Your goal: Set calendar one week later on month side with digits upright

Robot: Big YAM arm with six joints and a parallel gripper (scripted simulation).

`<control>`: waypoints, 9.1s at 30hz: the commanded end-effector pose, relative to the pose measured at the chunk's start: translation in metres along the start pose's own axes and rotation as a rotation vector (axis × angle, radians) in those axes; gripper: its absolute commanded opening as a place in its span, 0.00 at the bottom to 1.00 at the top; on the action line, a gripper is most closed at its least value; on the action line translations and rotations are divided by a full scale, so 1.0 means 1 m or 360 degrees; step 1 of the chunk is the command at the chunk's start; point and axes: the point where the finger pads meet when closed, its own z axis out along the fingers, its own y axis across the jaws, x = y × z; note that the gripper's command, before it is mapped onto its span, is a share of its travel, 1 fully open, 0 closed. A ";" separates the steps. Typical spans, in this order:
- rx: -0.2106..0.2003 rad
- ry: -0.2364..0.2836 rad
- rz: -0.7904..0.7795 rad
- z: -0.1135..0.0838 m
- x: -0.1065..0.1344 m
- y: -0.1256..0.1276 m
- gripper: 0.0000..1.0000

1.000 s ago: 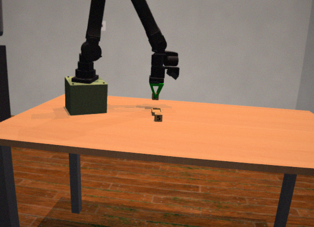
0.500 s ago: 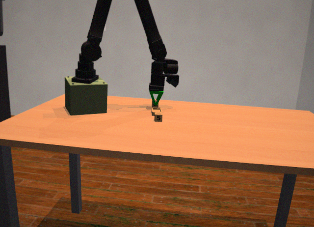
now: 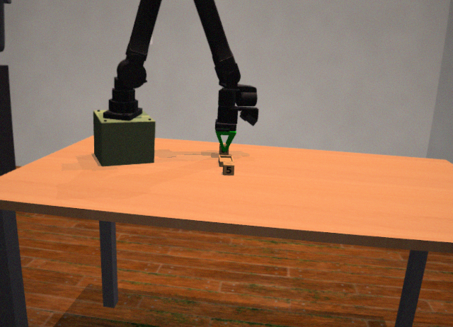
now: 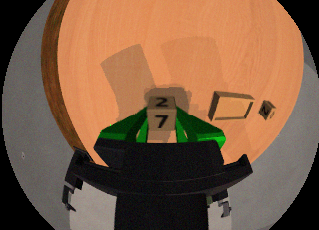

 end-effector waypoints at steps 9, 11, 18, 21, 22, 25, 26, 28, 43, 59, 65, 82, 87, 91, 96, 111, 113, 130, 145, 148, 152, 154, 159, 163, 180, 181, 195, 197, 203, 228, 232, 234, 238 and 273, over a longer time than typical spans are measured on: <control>-0.0005 -0.0030 -0.0013 0.002 -0.008 0.001 0.27; -0.0005 -0.0030 -0.0013 0.002 -0.008 0.001 0.27; -0.0005 -0.0030 -0.0013 0.002 -0.008 0.001 0.27; -0.0005 -0.0030 -0.0013 0.002 -0.008 0.001 0.27; -0.0005 -0.0031 -0.0014 0.002 -0.008 0.001 0.27; -0.0006 -0.0034 -0.0014 0.002 -0.010 0.001 0.27; -0.0007 -0.0036 -0.0014 0.002 -0.011 0.002 0.27; -0.0008 -0.0041 -0.0015 0.001 -0.013 0.002 0.27; -0.0013 -0.0057 -0.0017 -0.001 -0.019 0.004 0.27; -0.0013 -0.0057 -0.0017 -0.001 -0.019 0.004 0.27; -0.0015 -0.0064 -0.0016 -0.001 -0.022 0.005 0.27; -0.0012 -0.0053 -0.0018 0.000 -0.019 0.004 0.27; -0.0012 -0.0053 -0.0018 0.000 -0.019 0.004 0.27; -0.0012 -0.0053 -0.0018 0.000 -0.019 0.004 0.27; -0.0012 -0.0053 -0.0018 0.000 -0.018 0.004 0.27; -0.0005 -0.0030 -0.0022 0.002 -0.009 0.002 0.27; -0.0005 -0.0029 -0.0022 0.002 -0.009 0.002 0.27; -0.0005 -0.0029 -0.0022 0.002 -0.009 0.002 0.27; -0.0005 -0.0029 -0.0019 0.005 -0.009 0.001 0.27; -0.0005 -0.0029 -0.0018 0.005 -0.009 0.001 0.27; -0.0005 -0.0029 -0.0017 0.006 -0.009 0.001 0.27; -0.0005 -0.0029 -0.0017 0.006 -0.009 0.001 0.27; -0.0005 -0.0029 -0.0016 0.007 -0.009 0.001 0.27; -0.0005 -0.0029 -0.0016 0.007 -0.009 0.001 0.27; -0.0005 -0.0029 -0.0016 0.007 -0.009 0.001 0.27; -0.0005 -0.0029 -0.0016 0.007 -0.009 0.001 0.27; -0.0005 -0.0029 -0.0016 0.007 -0.009 0.001 0.27; -0.0005 -0.0029 -0.0016 0.007 -0.009 0.001 0.27; -0.0005 -0.0029 -0.0016 0.007 -0.009 0.001 0.27; -0.0005 -0.0029 -0.0016 0.007 -0.009 0.001 0.27; -0.0005 -0.0029 -0.0016 0.007 -0.009 0.001 0.27; -0.0005 -0.0029 -0.0016 0.007 -0.009 0.001 0.27; -0.0005 -0.0029 -0.0016 0.007 -0.009 0.001 0.27; -0.0013 -0.0055 -0.0015 -0.024 -0.013 0.007 0.46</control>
